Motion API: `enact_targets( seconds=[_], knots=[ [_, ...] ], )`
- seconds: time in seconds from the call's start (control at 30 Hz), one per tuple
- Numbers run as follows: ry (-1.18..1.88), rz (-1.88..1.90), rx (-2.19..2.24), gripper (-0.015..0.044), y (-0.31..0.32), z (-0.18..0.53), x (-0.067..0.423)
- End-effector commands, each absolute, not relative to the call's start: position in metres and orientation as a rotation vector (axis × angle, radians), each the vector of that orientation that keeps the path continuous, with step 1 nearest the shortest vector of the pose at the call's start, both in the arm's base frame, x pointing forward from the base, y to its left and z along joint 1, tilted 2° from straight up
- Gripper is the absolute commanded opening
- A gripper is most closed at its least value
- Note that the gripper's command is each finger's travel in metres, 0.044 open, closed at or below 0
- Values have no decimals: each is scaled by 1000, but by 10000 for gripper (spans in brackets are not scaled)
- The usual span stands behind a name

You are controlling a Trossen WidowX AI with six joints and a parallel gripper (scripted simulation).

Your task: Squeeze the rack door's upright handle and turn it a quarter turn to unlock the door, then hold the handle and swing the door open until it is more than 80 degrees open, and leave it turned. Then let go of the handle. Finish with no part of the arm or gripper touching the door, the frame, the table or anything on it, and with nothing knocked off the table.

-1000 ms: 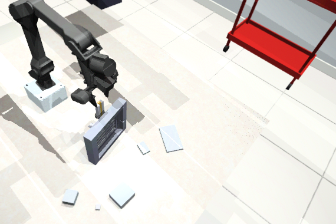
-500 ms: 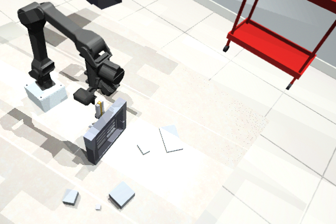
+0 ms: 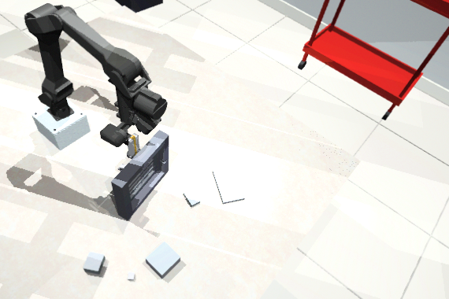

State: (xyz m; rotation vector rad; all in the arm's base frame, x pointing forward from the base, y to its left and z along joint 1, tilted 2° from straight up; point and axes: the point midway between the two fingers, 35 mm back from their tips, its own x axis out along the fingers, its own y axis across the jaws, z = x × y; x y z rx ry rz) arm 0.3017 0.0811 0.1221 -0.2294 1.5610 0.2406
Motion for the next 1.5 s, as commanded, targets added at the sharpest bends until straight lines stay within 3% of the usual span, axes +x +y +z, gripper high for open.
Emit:
enact_targets(
  seconds=[0.0, 0.83, 1.07, 1.47],
  knots=[
    [1570, 247, -232, 286, 82, 113, 301],
    [1570, 247, -232, 286, 81, 75, 298],
    [1570, 247, -232, 102, 81, 75, 298],
    [1570, 247, -232, 22, 81, 75, 298]
  ],
)
